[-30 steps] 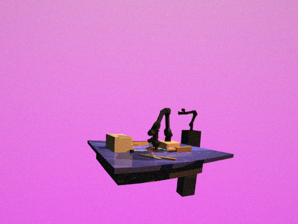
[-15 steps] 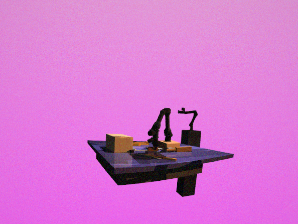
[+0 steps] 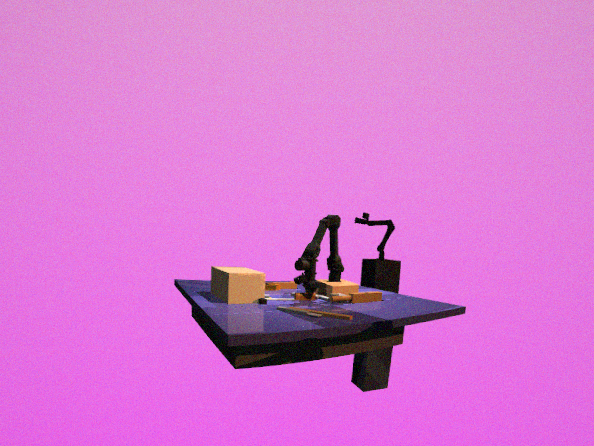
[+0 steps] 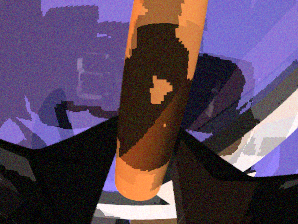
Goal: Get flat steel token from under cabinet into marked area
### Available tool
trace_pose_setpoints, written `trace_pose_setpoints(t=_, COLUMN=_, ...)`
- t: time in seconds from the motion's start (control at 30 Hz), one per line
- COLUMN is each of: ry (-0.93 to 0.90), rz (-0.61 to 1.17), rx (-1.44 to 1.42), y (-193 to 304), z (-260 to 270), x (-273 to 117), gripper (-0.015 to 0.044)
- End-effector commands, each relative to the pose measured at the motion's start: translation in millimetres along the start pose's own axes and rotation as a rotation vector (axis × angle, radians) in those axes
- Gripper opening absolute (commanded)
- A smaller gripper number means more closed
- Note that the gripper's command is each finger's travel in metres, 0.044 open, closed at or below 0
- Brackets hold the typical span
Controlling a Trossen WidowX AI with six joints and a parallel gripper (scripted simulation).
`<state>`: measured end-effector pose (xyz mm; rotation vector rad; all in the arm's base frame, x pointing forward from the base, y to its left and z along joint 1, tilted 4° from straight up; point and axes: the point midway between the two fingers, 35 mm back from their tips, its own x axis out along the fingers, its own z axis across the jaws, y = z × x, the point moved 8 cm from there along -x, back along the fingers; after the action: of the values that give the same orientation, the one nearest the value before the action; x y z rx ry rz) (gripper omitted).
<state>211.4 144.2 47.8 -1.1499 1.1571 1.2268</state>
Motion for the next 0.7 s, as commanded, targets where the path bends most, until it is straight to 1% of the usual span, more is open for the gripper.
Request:
trace_pose_setpoints(t=0.0, ry=0.0, rz=-0.001, rx=0.001, y=4.0, z=0.2, x=-0.8, gripper=0.0)
trace_pose_setpoints(t=0.23, ry=-0.001, rz=-0.001, rx=0.002, y=10.7, z=0.5, x=-1.6, gripper=0.0)
trace_pose_setpoints(t=0.67, ry=-0.001, rz=-0.004, rx=-0.002, y=-6.2, z=0.2, x=-1.2, gripper=0.0)
